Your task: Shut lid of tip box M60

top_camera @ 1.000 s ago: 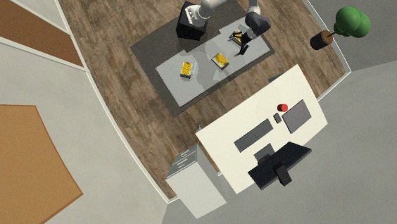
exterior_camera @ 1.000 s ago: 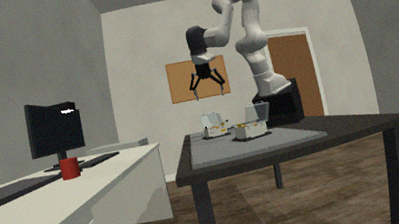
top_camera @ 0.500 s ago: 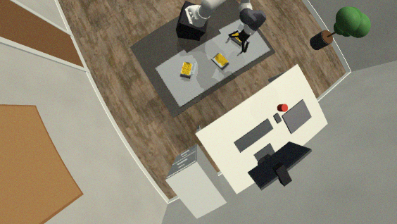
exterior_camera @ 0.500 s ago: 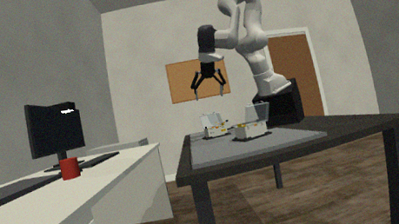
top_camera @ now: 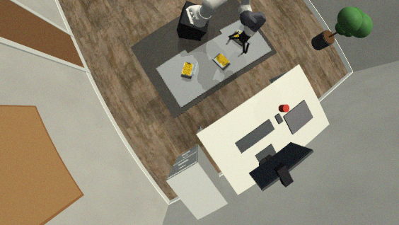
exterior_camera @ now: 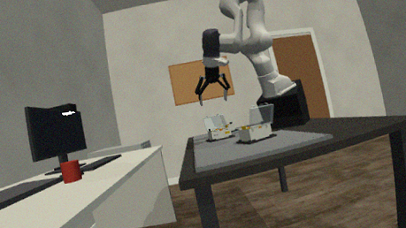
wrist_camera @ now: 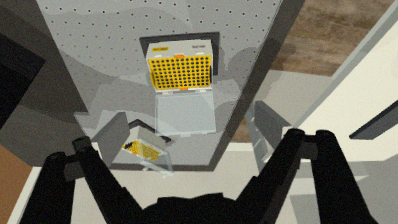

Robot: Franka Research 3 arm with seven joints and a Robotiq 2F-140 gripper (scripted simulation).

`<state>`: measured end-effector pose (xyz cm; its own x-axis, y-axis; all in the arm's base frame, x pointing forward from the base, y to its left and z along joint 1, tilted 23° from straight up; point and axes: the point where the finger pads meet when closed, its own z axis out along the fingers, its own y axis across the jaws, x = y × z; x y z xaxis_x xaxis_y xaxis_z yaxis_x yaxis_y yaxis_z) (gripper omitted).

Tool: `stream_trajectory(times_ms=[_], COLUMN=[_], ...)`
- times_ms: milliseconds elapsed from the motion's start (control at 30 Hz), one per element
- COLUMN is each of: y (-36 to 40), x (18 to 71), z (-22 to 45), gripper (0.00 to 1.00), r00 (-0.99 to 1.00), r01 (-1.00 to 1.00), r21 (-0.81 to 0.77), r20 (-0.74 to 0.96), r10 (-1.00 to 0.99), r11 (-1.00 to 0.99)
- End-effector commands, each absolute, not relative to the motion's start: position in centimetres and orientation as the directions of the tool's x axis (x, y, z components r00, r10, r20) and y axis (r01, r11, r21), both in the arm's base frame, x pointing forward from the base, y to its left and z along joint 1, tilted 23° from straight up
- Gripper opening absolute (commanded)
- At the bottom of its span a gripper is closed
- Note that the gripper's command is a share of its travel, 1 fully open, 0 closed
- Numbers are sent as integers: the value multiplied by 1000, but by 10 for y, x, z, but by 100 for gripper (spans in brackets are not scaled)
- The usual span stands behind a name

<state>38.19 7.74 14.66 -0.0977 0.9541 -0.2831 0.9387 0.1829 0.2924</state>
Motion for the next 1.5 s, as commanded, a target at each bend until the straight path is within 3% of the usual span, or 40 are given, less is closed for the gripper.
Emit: stream_trajectory(times_ms=[0,1033,1467], y=[88,126,126], x=[390,425,425], z=[135,10,10], gripper=[100,100,100], r00=[-90,-90,-90], r01=[933,933,933], r21=[315,315,315], r20=[-269,-269,-269], r10=[959,959,959], r11=[176,176,176])
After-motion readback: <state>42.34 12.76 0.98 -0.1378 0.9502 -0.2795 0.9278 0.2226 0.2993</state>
